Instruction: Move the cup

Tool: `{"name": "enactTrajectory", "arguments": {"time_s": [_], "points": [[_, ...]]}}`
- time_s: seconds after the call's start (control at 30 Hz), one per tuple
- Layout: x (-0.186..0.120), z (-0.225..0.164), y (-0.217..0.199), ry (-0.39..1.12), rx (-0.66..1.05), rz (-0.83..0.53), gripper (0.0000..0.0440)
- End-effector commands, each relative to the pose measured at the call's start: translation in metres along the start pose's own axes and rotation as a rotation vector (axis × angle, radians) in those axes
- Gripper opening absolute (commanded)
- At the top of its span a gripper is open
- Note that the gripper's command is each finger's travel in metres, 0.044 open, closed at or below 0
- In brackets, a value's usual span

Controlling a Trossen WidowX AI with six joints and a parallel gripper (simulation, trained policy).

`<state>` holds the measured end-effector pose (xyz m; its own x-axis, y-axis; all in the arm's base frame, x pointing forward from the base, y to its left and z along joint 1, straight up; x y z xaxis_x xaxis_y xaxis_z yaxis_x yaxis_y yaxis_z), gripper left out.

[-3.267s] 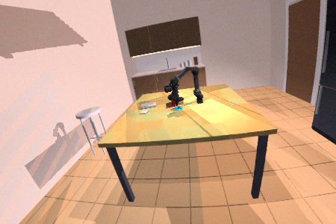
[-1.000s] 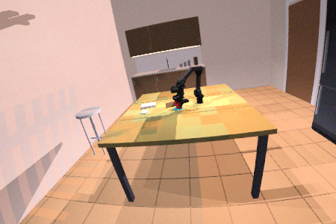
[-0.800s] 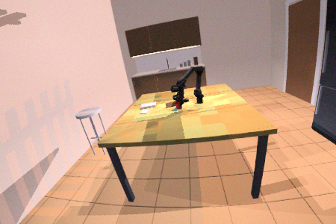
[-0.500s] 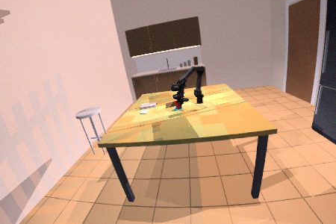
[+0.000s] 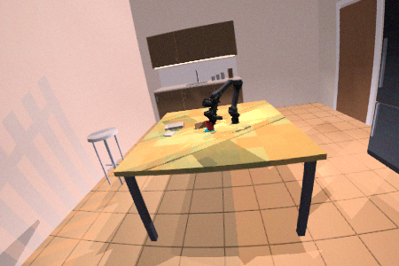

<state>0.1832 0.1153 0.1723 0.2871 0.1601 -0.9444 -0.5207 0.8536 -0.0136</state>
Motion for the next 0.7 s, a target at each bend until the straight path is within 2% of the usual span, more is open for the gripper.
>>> {"name": "enactTrajectory", "arguments": {"time_s": [0.0, 0.67], "points": [[-0.004, -0.004, -0.001, -0.014, 0.013, 0.010, 0.0121], [-0.039, -0.011, -0.004, -0.152, 0.078, 0.037, 0.0216]]}}
Point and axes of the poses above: the point midway between the two fingers, 35 mm back from their tips, its own x axis out along the fingers, its own y axis across the jaws, z = x × y, the point moved 9 cm from there along -x, back along the fingers, and after that the axes turned 10 degrees about x, right-handed, at the moved point
